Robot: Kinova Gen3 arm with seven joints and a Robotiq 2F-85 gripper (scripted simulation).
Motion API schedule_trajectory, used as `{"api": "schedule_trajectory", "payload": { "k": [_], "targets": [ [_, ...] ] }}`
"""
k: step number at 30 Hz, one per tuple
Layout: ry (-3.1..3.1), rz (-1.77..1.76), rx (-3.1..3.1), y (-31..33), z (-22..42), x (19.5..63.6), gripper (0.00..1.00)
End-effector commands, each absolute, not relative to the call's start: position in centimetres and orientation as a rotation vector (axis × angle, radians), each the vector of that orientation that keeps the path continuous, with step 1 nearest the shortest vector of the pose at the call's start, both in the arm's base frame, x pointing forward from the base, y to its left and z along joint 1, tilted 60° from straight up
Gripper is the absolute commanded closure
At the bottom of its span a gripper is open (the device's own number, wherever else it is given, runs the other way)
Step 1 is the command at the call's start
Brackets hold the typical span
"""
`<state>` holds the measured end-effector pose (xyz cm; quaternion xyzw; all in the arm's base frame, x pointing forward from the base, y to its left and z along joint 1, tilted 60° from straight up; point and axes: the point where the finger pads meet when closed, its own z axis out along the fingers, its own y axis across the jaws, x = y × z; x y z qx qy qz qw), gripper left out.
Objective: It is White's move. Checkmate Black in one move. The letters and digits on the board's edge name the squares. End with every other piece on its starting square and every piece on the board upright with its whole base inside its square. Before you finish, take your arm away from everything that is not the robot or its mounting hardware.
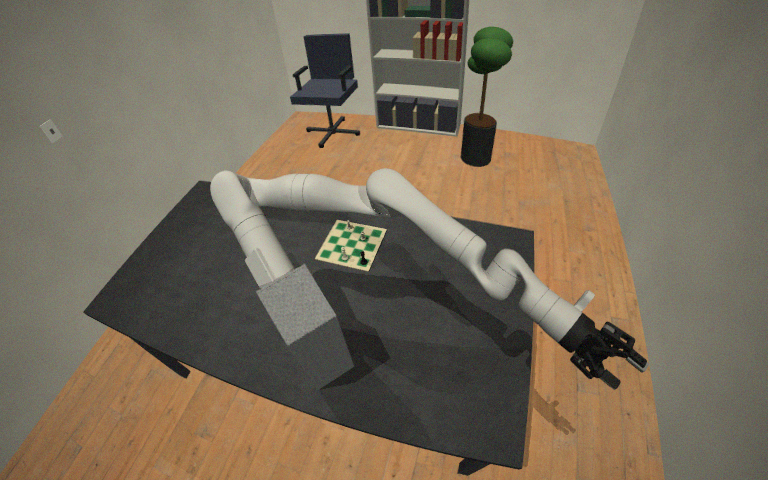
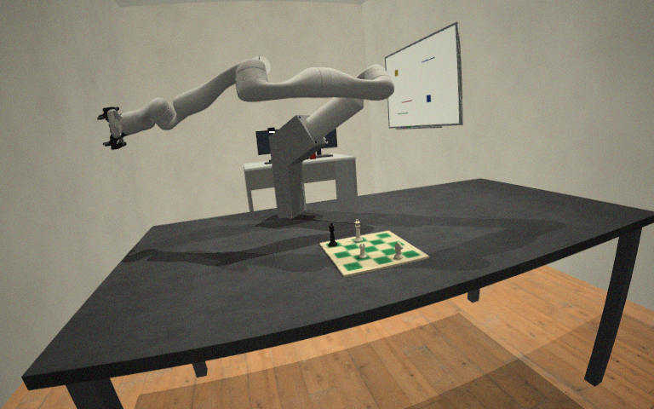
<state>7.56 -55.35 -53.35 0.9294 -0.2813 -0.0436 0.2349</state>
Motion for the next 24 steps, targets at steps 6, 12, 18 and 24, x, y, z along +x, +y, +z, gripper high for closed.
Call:
{"api": "schedule_trajectory", "payload": {
  "k": [6,12,18,24],
  "targets": [
    [-0.773,-0.12,2.548,-55.5,-53.2,7.5,0.0],
    [-0.779,-0.122,2.547,-55.4,-53.1,7.7,0.0],
    [-0.793,-0.128,2.545,-55.1,-52.8,8.0,0.0],
    [-0.819,-0.14,2.539,-54.6,-52.2,8.5,0.0]
  ]
}}
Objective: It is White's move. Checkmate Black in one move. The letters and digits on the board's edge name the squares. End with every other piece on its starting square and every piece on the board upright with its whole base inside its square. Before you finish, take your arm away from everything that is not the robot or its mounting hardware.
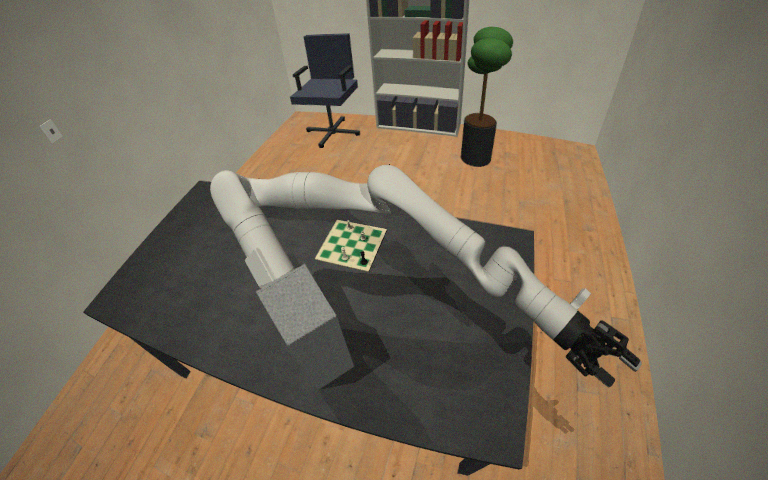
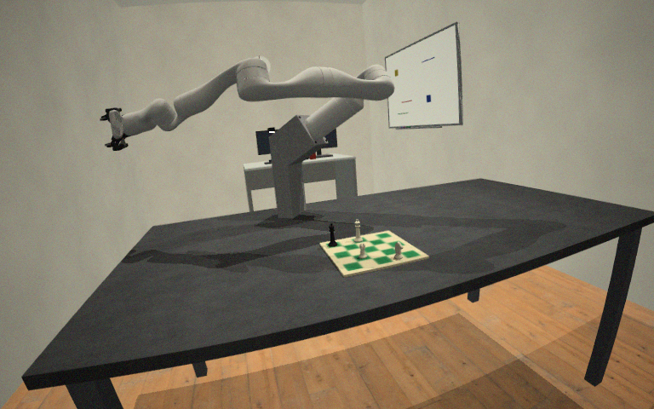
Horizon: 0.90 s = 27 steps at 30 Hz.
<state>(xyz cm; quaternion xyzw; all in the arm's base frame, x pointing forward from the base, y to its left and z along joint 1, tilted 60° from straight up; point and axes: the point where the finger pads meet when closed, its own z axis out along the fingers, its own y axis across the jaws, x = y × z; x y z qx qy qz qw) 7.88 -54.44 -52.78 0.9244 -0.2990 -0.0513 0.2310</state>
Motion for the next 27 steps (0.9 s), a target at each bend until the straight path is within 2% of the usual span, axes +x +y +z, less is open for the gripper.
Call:
{"api": "schedule_trajectory", "payload": {
  "k": [1,12,27],
  "targets": [
    [-0.826,-0.143,2.538,-54.5,-52.0,8.7,0.0],
    [-0.915,-0.185,2.511,-52.6,-49.7,10.5,0.0],
    [-1.23,-0.331,2.398,-45.5,-41.3,17.2,0.0]
  ]
}}
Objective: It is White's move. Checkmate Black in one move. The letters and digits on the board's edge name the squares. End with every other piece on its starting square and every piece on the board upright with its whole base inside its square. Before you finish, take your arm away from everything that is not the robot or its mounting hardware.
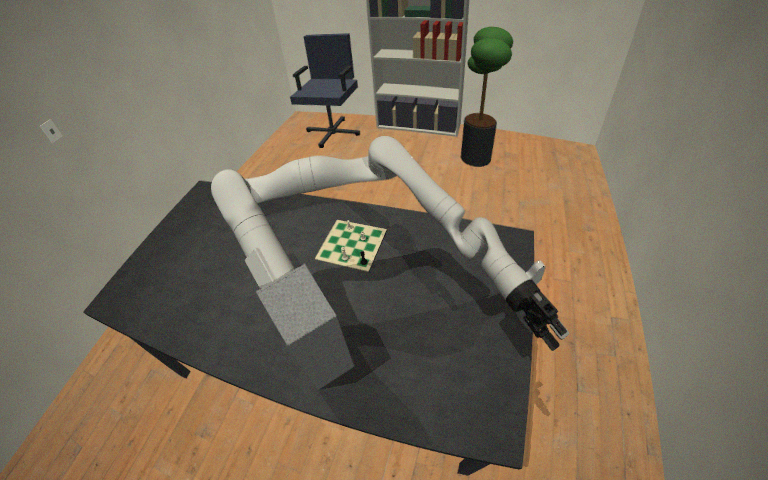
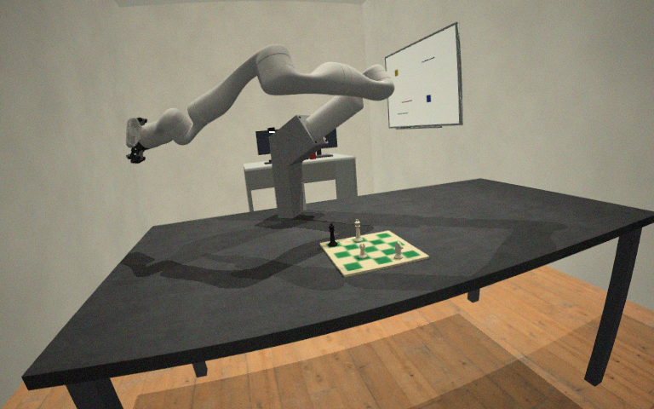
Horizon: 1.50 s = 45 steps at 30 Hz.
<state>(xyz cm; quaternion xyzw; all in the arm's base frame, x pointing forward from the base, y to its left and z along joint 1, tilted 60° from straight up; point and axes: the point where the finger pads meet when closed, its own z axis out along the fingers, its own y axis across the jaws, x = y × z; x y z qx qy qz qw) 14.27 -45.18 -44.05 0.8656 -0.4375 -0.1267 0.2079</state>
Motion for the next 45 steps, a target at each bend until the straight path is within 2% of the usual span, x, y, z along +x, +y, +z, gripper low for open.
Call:
{"api": "schedule_trajectory", "payload": {
  "k": [1,17,19,34,36,45],
  "targets": [
    [-1.23,-0.331,2.398,-45.5,-41.3,17.2,0.0],
    [-1.635,-0.526,2.183,-36.0,-30.0,26.4,0.0],
    [-1.635,-0.526,2.183,-36.0,-30.0,26.4,0.0],
    [-2.089,-0.764,1.818,-24.0,-15.9,37.7,0.0],
    [-2.089,-0.764,1.818,-24.0,-15.9,37.7,0.0],
    [-2.386,-0.926,1.467,-15.2,-5.2,46.2,0.0]
  ]
}}
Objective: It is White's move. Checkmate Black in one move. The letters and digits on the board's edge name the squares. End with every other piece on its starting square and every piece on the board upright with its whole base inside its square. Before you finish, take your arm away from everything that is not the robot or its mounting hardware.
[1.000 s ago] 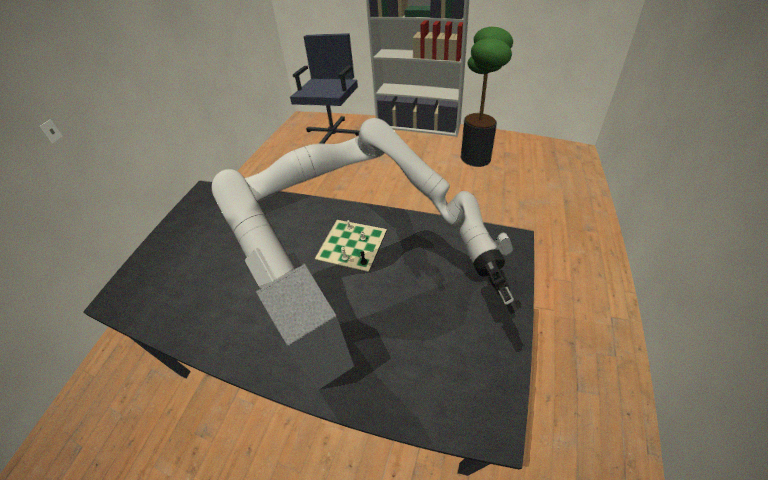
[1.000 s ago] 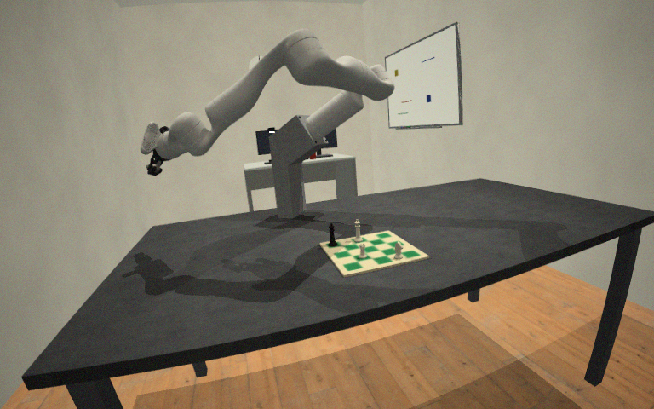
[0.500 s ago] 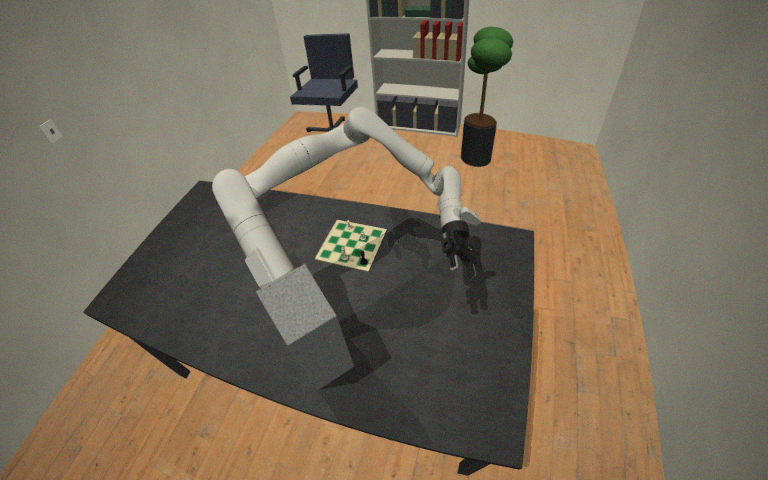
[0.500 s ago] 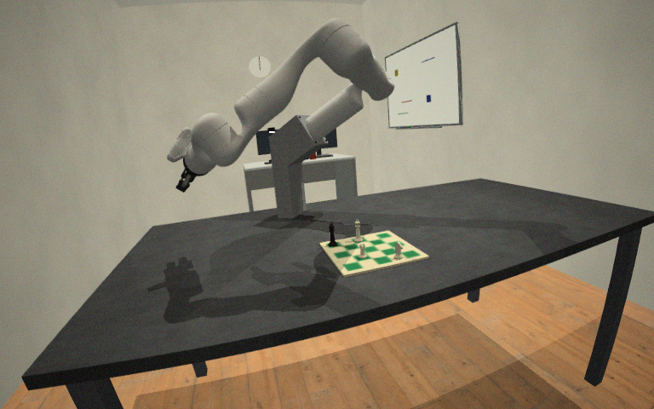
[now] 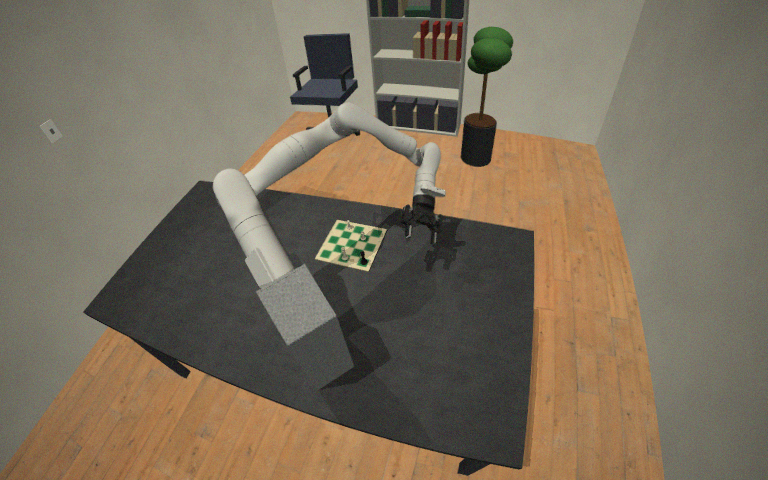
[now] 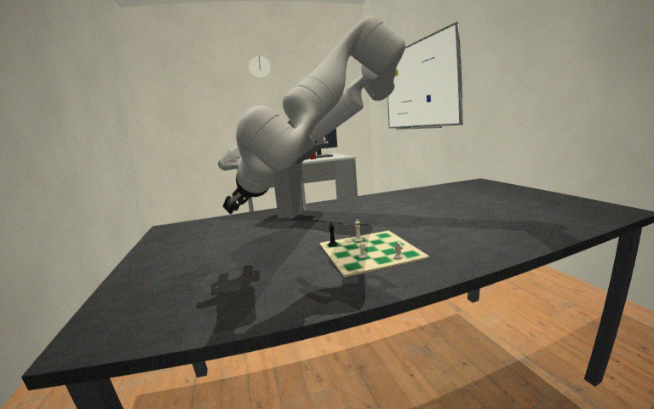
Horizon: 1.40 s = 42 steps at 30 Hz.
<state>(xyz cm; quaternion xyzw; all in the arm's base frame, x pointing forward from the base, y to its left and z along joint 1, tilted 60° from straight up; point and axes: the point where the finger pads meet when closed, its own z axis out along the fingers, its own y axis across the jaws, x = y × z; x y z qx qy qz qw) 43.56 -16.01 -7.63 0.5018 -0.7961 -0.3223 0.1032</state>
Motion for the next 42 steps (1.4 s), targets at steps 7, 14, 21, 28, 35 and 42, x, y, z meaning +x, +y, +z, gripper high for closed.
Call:
{"api": "schedule_trajectory", "payload": {
  "k": [7,14,21,28,35,42],
  "targets": [
    [-2.526,-0.997,1.258,-10.6,0.2,50.8,0.0],
    [-2.632,-1.057,1.07,-6.7,4.8,54.7,0.0],
    [-2.723,-1.113,0.876,-2.8,9.5,58.5,0.0],
    [-2.772,-1.144,0.755,-0.4,12.2,60.7,0.0],
    [-2.821,-1.178,0.615,2.2,15.4,63.3,0.0],
    [-2.844,-1.197,0.537,3.7,17.1,64.6,0.0]
  ]
}}
